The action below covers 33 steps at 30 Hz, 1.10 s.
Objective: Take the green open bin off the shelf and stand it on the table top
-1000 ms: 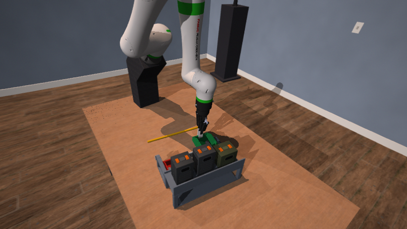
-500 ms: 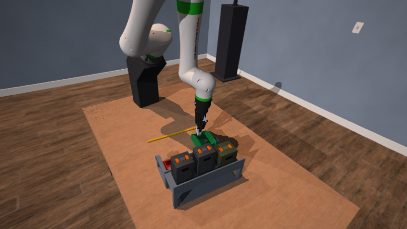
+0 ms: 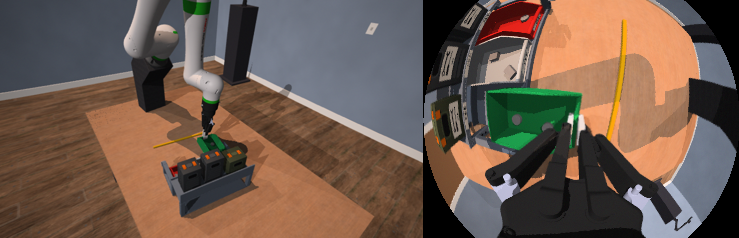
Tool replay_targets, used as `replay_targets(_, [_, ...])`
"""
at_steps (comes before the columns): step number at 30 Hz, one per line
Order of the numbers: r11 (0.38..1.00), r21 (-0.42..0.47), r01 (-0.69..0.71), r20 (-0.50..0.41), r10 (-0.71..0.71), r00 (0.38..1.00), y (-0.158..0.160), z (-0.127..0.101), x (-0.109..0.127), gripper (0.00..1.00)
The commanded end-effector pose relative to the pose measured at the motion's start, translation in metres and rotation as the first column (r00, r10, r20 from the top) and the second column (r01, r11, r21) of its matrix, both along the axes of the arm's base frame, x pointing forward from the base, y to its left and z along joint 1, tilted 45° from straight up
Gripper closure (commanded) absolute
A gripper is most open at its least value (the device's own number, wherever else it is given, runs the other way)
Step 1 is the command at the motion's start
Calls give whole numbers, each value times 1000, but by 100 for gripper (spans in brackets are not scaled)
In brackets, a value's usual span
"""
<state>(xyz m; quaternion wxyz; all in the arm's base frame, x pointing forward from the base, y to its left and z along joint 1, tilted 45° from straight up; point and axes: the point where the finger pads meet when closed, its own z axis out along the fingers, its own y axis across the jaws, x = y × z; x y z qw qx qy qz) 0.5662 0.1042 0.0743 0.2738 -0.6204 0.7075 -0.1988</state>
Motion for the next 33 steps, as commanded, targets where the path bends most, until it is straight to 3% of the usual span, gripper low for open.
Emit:
replay_targets(1, [1000,19,-9,73,8,997,3,-14,-13,100])
replay_targets(14, [1000,23,-11,91,9,996,4,-18,-18,100])
replay_targets(15, [1000,-9,9,6,-9,1000,5,-23,-24,100])
replay_targets(19, [1000,23,-11,91,9,996,11,-49,-49,100])
replay_targets(31, [1000,23,-11,91,9,996,11,-49,-49,100])
replay_targets(32, [999,-34,27,-6,-28,1000,11,-48,-48,100])
replay_targets(33, [1000,-20,18,18,-18,1000,10,-47,-47,100])
